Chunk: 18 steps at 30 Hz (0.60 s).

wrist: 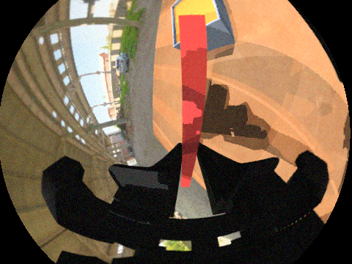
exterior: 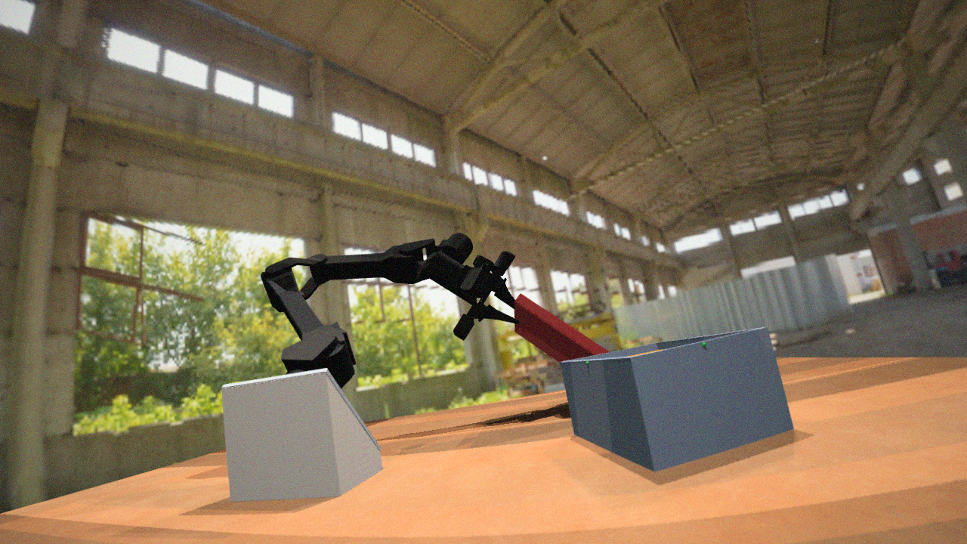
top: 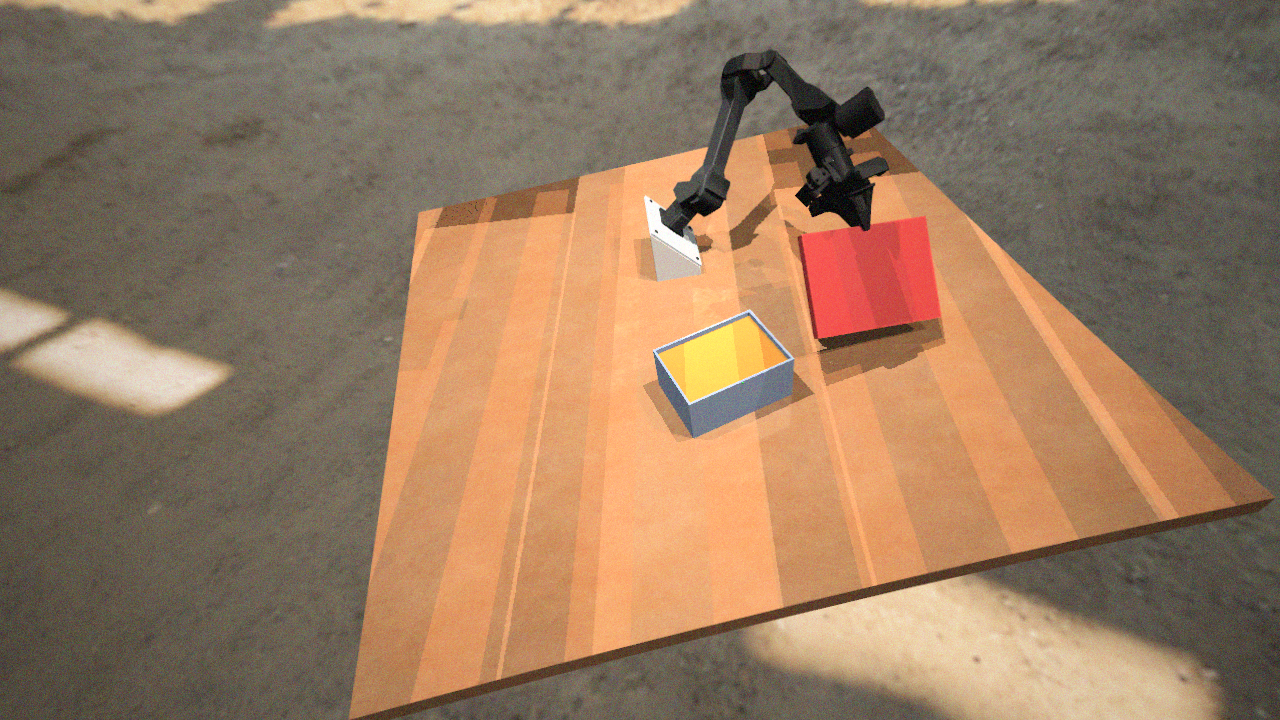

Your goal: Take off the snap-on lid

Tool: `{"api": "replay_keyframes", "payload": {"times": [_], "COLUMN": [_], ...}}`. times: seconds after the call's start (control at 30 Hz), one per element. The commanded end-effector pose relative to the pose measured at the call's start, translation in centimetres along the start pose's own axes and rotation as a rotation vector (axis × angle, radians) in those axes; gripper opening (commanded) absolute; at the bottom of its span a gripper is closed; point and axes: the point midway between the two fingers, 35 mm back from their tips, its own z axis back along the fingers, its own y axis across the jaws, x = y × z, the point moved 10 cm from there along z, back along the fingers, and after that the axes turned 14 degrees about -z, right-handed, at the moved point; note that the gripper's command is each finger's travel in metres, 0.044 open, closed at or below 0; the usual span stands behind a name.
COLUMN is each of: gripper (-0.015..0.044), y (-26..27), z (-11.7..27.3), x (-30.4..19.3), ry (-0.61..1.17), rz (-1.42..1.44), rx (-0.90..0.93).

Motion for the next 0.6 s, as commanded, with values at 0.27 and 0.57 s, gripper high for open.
{"api": "replay_keyframes", "payload": {"times": [0.27,0.57], "gripper": [0.0000,0.0000], "y": [-0.55,-1.07], "z": [-0.51,-0.97], "x": [0.12,0.24], "ry": [-0.001,0.000], "rz": [-0.003,-0.003], "rx": [0.014,0.014]}}
